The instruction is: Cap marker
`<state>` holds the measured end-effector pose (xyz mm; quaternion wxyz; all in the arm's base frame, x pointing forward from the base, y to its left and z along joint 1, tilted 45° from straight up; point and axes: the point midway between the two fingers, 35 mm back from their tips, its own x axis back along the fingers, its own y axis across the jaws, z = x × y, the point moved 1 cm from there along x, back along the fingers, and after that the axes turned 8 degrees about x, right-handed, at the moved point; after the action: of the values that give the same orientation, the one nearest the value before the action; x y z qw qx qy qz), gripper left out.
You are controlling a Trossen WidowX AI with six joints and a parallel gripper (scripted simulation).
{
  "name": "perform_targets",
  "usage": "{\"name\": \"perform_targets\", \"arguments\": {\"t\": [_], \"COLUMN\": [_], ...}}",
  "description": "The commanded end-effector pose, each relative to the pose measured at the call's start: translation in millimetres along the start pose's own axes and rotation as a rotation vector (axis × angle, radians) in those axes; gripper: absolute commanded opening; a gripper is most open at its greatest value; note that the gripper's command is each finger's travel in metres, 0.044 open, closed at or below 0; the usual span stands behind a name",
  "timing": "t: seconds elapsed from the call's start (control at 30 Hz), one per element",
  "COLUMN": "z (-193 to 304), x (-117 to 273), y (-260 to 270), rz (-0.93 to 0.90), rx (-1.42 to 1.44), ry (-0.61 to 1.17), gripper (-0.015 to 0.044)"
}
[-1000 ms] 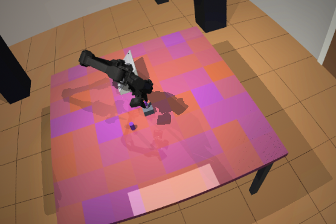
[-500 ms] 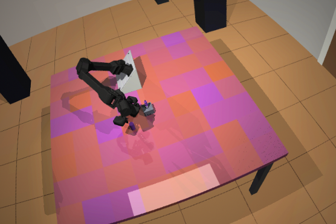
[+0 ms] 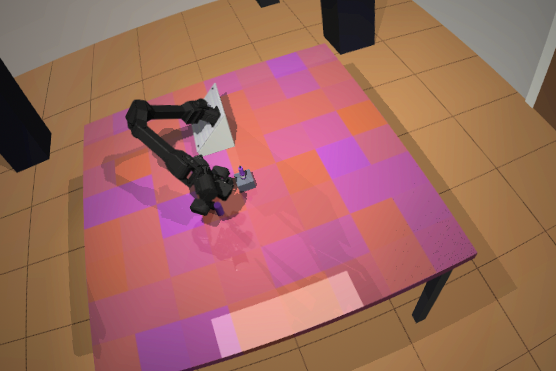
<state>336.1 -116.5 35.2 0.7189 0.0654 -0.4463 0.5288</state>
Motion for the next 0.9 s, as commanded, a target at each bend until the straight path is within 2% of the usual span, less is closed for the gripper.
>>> {"name": "perform_targets", "arguments": {"t": [0.0, 0.87], "z": [0.4, 0.9], "x": [-6.6, -45.5], "y": [0.9, 1.1], "rz": [0.000, 0.001], "rx": [0.008, 0.008], "ry": [0.006, 0.009], "gripper": [0.0240, 0.0240]}}
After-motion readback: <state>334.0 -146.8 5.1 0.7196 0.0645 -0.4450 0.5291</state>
